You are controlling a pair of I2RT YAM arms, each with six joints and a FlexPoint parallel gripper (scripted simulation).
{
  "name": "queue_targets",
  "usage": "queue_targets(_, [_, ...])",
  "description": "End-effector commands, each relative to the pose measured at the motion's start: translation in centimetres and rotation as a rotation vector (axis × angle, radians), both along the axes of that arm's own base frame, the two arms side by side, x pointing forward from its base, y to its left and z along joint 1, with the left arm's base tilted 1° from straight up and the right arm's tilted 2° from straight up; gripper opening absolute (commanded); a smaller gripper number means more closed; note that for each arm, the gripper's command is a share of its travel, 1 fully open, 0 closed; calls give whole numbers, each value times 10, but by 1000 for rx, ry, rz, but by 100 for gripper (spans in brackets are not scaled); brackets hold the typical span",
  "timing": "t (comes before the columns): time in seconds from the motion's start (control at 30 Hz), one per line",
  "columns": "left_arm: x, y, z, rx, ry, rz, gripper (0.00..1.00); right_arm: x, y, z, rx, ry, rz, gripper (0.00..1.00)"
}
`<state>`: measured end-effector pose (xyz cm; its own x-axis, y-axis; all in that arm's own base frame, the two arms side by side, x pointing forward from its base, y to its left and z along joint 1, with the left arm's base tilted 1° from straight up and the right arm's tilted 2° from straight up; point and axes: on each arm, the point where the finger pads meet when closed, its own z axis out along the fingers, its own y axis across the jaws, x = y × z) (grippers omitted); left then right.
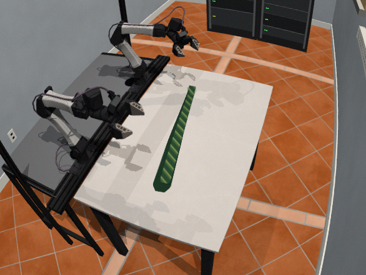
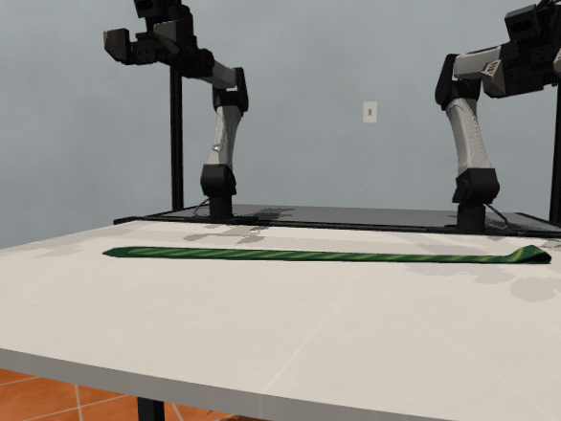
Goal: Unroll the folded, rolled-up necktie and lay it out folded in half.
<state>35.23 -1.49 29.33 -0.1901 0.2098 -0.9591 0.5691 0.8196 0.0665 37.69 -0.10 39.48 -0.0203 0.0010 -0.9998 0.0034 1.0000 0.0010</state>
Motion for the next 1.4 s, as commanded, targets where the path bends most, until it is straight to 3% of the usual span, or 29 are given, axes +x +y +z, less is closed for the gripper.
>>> queue_targets(0.0, [14,8,21,-37,-95,175,89,0,0,0,0,0,0,100])
queue_targets(0.37, [19,12,63,-91,-167,389,93,0,0,0,0,0,0,100])
queue_targets(0.77, [23,15,90,-126,-214,530,96,0,0,0,0,0,0,100])
queue_targets(1.37, [24,16,103,-143,-237,597,100,0,0,0,0,0,0,100])
